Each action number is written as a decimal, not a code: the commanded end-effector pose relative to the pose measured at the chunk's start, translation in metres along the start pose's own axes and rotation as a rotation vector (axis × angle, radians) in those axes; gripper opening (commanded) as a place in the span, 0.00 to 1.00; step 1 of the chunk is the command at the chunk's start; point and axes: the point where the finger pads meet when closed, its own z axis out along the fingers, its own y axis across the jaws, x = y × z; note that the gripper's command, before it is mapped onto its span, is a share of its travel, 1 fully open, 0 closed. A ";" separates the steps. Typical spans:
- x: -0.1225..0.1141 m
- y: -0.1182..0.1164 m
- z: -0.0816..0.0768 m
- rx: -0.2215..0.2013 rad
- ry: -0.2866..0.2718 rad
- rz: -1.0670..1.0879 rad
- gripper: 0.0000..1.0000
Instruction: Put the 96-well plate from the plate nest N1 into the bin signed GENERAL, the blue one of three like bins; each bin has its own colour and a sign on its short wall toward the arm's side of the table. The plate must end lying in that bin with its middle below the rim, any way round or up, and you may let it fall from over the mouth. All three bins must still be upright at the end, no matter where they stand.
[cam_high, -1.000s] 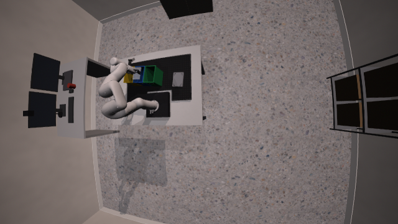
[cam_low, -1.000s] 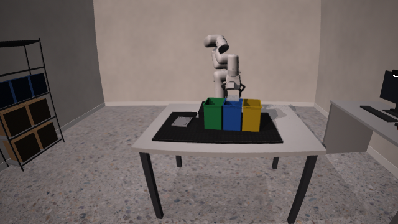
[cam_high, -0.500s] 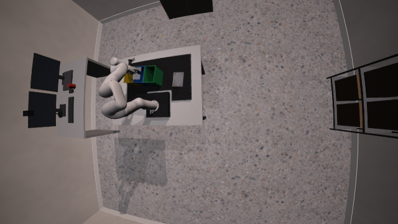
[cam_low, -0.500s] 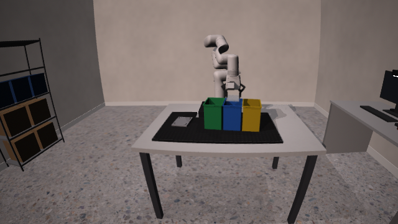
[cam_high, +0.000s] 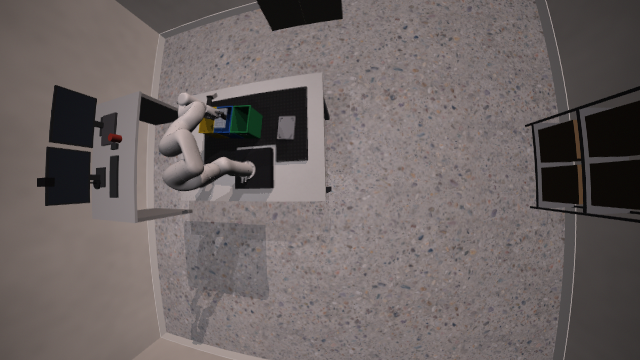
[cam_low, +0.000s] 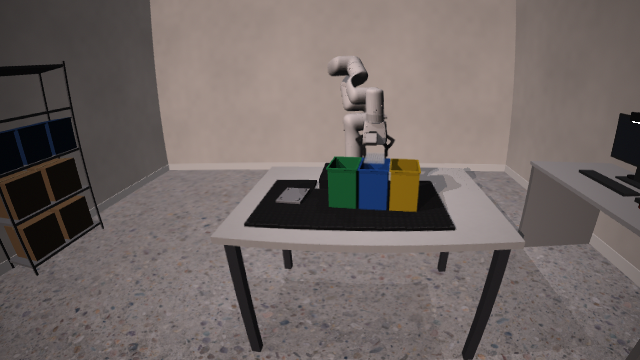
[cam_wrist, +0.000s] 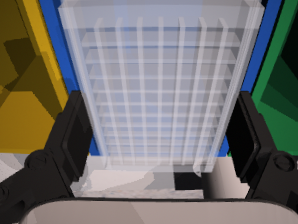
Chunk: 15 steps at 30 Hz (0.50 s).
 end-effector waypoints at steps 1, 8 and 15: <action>0.001 -0.001 -0.001 0.002 0.004 0.000 0.00; 0.001 -0.001 0.000 0.002 0.004 0.000 0.00; 0.001 -0.001 0.001 0.002 0.004 0.000 0.00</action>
